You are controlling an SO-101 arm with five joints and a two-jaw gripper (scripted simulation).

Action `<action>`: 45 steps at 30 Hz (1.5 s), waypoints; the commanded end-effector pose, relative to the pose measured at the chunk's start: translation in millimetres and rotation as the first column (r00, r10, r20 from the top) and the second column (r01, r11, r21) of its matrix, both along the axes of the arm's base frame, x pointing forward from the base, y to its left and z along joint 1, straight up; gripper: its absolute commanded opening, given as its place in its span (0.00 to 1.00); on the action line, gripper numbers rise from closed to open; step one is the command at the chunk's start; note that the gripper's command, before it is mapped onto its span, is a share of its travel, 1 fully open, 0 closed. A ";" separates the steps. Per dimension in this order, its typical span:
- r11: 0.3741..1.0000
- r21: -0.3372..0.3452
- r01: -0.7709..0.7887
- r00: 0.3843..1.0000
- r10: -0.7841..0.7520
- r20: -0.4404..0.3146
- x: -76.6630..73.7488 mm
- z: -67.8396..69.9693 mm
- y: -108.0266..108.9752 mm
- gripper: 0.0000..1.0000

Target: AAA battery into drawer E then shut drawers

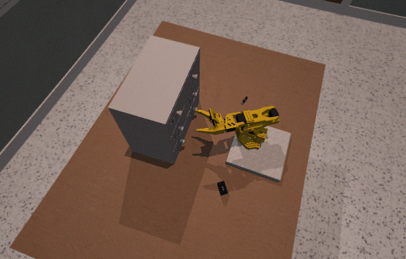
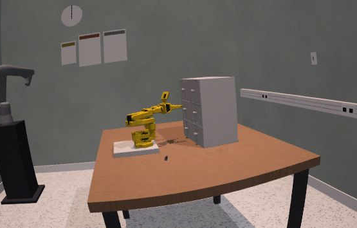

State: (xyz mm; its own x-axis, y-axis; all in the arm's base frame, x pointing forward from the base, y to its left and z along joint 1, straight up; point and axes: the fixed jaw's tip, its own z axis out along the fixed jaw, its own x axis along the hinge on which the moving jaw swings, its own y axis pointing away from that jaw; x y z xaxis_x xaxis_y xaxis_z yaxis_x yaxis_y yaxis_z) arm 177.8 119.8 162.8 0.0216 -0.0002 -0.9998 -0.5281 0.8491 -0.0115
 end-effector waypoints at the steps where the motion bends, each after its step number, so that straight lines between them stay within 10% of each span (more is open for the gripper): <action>1: 1.000 -0.001 -0.009 1.000 0.009 -0.022 -0.6 -6.7 1.9 0.50; 39: 1.000 -0.001 -0.009 1.000 0.009 -0.022 -0.6 -6.7 1.9 0.50; 45: 0.997 -0.078 -0.012 0.991 0.002 -0.135 -0.2 -16.6 1.7 0.50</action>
State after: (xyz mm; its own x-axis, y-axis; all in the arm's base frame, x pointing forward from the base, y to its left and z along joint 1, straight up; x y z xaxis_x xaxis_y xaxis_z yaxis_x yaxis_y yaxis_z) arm 178.2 120.0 149.9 -0.0549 -0.0478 -0.9973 -0.5289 0.8486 -0.0115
